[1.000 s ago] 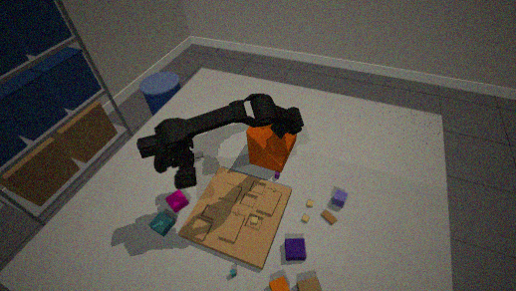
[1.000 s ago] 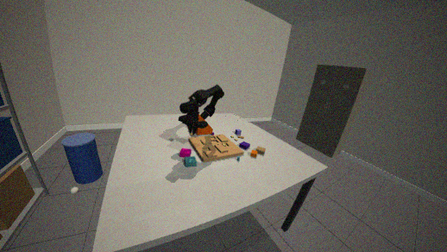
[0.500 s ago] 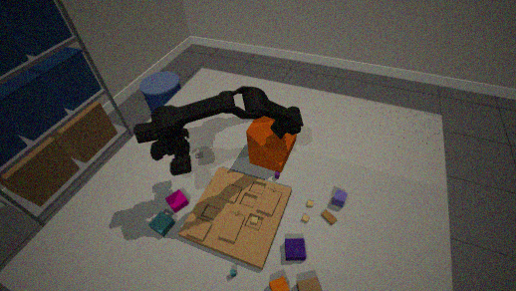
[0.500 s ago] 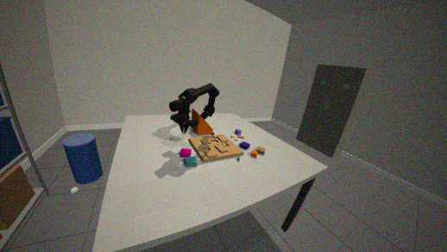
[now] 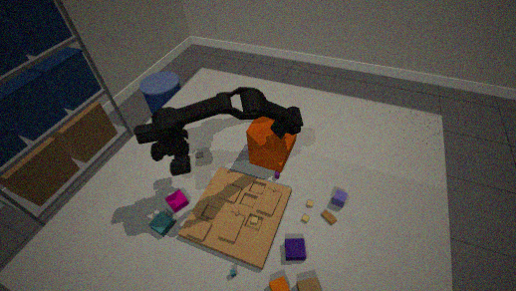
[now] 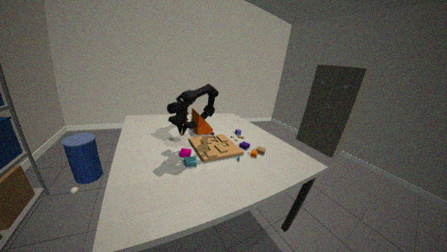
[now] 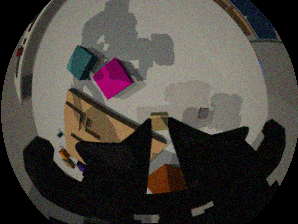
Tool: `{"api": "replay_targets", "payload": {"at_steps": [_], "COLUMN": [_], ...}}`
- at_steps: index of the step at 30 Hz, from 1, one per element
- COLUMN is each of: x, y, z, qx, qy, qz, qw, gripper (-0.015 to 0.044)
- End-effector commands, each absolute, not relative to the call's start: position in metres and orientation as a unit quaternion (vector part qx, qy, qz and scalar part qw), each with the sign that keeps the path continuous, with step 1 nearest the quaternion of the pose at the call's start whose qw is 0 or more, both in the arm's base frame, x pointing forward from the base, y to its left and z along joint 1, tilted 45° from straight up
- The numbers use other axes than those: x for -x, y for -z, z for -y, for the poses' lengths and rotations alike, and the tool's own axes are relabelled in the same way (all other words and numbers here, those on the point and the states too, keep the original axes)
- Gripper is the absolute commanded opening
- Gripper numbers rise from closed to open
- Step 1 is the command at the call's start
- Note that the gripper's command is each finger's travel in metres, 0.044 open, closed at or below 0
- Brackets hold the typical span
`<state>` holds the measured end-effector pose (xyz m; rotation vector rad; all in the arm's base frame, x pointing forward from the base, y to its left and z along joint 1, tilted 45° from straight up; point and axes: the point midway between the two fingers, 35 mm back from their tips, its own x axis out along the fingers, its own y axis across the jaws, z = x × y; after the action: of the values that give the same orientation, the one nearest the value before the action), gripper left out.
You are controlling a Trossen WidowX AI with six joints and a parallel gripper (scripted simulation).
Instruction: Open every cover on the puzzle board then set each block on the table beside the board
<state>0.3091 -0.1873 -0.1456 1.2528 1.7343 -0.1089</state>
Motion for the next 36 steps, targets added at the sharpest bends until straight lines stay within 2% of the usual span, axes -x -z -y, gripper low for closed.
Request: {"api": "replay_targets", "payload": {"at_steps": [1,36], "x": [-0.309,-0.309], "y": [0.151,0.192], "z": [0.181,0.141], "qx": [-0.516,-0.516], "qy": [0.044,0.044], "qz": [-0.711,-0.711], "qw": [0.476,0.476], "gripper": [0.0080,0.0080]}}
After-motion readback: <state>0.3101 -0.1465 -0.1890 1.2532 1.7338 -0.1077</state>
